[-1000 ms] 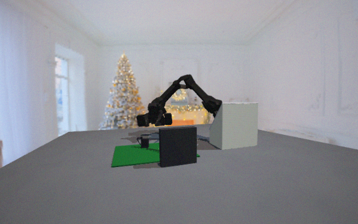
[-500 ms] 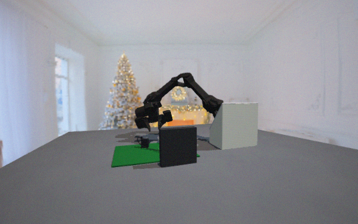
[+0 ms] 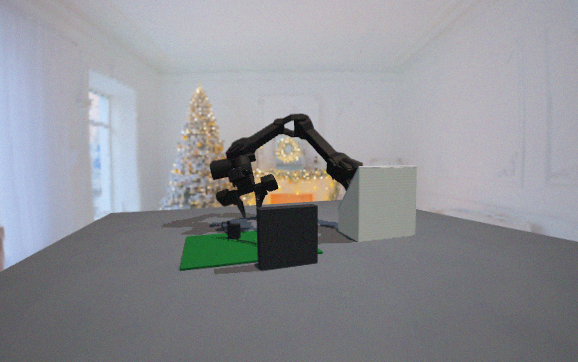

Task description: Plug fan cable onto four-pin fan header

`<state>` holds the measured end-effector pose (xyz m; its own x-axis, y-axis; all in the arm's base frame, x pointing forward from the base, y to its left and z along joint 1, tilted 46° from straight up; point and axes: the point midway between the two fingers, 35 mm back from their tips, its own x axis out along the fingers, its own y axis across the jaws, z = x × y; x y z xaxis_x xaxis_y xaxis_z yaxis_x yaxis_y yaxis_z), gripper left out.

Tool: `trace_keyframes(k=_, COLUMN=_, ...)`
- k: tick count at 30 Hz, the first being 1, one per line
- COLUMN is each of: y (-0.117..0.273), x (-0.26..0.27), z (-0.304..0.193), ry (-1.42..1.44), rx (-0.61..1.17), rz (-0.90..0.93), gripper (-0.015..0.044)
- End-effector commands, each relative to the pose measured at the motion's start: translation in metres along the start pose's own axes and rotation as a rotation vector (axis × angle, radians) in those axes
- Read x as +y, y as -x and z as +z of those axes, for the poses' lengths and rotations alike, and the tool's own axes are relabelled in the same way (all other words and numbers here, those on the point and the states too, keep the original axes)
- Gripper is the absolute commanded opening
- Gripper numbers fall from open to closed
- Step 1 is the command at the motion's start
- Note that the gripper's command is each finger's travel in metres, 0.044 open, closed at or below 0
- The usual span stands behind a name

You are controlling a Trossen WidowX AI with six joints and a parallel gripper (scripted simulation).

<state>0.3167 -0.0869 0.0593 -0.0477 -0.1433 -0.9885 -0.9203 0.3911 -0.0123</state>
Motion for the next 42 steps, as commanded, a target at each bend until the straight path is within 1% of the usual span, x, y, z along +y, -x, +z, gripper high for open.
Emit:
trace_keyframes(k=1, y=-0.001, x=-0.001, z=0.002, ry=-0.030, rx=0.103, rz=-0.024, gripper=0.0205)
trace_keyframes(k=10, y=0.007, x=-0.005, z=0.006, ry=-0.094, rx=0.318, rz=-0.139, gripper=0.0205)
trace_keyframes(k=20, y=0.026, x=-0.012, z=0.017, ry=-0.162, rx=0.516, rz=-0.339, gripper=0.0205)
trace_keyframes(k=21, y=0.028, x=-0.012, z=0.018, ry=-0.168, rx=0.529, rz=-0.359, gripper=0.0205)
trace_keyframes(k=22, y=0.024, x=-0.010, z=0.014, ry=-0.149, rx=0.477, rz=-0.297, gripper=0.0205)
trace_keyframes(k=23, y=0.024, x=-0.010, z=0.014, ry=-0.149, rx=0.477, rz=-0.297, gripper=0.0205)
trace_keyframes(k=26, y=0.024, x=-0.010, z=0.014, ry=-0.149, rx=0.477, rz=-0.297, gripper=0.0284)
trace_keyframes(k=28, y=0.025, x=-0.011, z=0.018, ry=-0.200, rx=0.476, rz=-0.315, gripper=0.0336)
trace_keyframes(k=32, y=0.030, x=-0.009, z=0.043, ry=-0.468, rx=0.438, rz=-0.388, gripper=0.0440)
trace_keyframes(k=42, y=0.044, x=0.005, z=0.107, ry=-1.166, rx=0.294, rz=-0.589, gripper=0.0440)
